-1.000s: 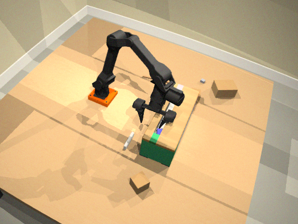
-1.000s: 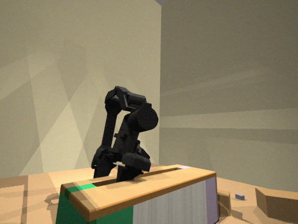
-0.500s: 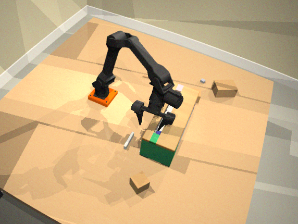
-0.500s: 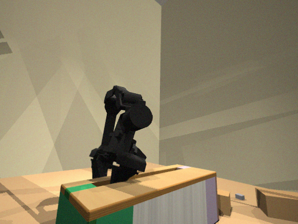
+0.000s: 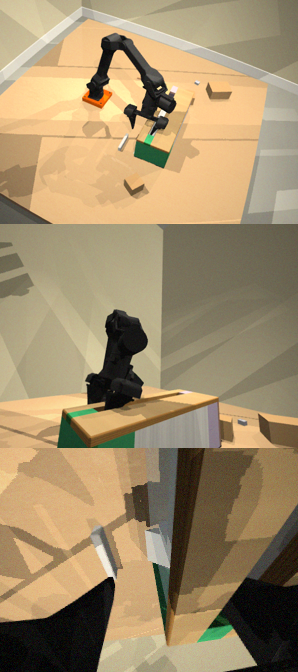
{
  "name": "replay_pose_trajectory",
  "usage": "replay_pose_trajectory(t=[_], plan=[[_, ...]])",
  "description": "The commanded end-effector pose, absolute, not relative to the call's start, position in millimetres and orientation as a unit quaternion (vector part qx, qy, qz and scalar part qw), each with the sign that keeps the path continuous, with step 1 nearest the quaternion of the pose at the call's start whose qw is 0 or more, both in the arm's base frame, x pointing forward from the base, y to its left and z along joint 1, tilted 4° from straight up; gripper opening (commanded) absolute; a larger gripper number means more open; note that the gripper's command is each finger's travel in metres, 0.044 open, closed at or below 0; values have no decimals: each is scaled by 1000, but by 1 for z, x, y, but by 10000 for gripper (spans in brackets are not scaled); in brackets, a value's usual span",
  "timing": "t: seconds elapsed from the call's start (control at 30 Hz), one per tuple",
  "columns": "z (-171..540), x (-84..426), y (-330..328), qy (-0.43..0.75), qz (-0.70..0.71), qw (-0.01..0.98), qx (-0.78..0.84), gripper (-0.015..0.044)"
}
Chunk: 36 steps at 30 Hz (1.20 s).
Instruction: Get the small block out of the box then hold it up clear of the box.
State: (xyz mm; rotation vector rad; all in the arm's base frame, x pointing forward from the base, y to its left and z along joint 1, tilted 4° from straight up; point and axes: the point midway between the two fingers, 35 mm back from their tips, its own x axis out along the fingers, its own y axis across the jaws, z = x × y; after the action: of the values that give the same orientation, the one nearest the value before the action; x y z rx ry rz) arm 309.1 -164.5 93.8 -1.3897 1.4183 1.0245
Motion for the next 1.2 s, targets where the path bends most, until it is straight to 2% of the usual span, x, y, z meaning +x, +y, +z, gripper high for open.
replay_pose_trajectory(t=[0.0,0.23,0.47,0.67,0.73,0.83,1.0,1.17], plan=[[92,310,-169,568,415,439,-559,400],[99,310,-173,568,414,438,-559,400],[154,307,-175,571,413,437,-558,400],[152,309,-175,571,408,440,-560,400],[159,306,-174,576,392,438,-569,348],[165,302,-175,606,324,495,-532,285],[163,298,-179,647,211,604,-415,285],[160,293,-184,667,53,708,-227,285]])
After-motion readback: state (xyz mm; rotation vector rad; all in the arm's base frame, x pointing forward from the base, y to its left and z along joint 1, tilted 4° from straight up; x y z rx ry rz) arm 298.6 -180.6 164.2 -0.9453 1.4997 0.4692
